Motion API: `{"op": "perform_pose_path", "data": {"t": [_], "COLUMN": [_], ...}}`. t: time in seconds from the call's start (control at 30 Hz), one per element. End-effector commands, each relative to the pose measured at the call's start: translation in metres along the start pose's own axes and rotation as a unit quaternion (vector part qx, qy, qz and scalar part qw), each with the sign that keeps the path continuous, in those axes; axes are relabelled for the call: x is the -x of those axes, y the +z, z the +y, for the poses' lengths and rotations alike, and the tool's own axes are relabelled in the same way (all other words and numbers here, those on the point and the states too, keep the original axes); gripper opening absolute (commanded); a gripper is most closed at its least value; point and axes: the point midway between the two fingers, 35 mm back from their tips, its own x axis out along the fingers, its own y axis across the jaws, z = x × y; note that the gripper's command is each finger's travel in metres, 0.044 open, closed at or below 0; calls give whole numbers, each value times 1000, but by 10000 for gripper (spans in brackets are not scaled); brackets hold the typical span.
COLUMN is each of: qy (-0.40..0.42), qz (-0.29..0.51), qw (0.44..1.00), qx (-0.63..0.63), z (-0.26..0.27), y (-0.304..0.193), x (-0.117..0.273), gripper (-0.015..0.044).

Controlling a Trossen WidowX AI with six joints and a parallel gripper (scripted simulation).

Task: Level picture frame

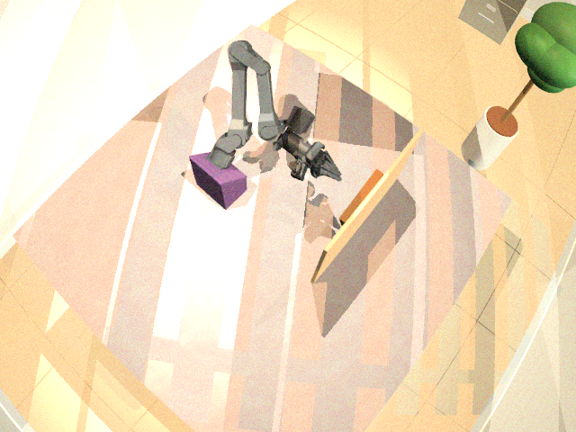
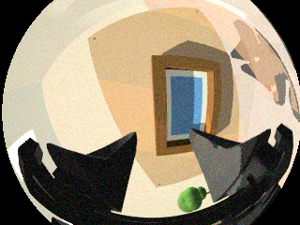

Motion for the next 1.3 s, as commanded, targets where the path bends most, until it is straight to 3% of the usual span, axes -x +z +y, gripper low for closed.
{"op": "perform_pose_path", "data": {"t": [0.0, 1.27], "qy": [0, 0], "qz": [2, 3], "qw": [1000, 1000], "qx": [1, 1], "z": [-1, -1], "y": [3, 5], "x": [-29, -67], "gripper": [260, 260]}}
